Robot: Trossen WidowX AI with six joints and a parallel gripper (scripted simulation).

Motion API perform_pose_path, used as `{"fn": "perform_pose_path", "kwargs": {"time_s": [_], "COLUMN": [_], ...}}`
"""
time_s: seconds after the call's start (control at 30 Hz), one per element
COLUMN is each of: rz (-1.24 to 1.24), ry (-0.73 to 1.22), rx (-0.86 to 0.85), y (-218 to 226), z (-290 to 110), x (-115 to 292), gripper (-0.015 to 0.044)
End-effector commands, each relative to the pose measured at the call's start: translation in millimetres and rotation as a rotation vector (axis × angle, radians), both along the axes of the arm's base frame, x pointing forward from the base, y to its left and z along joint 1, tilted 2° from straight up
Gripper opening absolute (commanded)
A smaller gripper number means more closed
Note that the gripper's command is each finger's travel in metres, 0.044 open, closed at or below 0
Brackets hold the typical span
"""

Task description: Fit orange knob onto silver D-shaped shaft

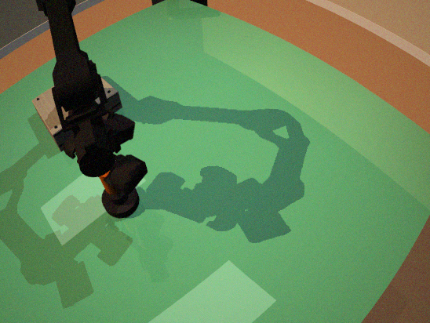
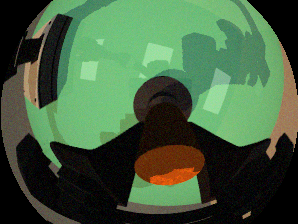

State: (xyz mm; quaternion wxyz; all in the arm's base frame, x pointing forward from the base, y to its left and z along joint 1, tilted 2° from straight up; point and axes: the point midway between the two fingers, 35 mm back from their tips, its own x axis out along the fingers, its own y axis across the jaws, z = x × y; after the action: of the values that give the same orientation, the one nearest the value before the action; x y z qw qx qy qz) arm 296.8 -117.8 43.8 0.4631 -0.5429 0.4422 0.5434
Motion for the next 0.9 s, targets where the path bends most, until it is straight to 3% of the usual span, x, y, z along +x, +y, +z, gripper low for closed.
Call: {"fn": "perform_pose_path", "kwargs": {"time_s": [0.0, 0.87], "rz": [0.006, 0.093], "ry": [-0.002, -0.004], "rx": [0.000, -0.002], "y": [0.0, -0.3], "z": [-0.2, 4.3], "x": [0.5, 0.8], "gripper": [0.0000, 0.0000]}}
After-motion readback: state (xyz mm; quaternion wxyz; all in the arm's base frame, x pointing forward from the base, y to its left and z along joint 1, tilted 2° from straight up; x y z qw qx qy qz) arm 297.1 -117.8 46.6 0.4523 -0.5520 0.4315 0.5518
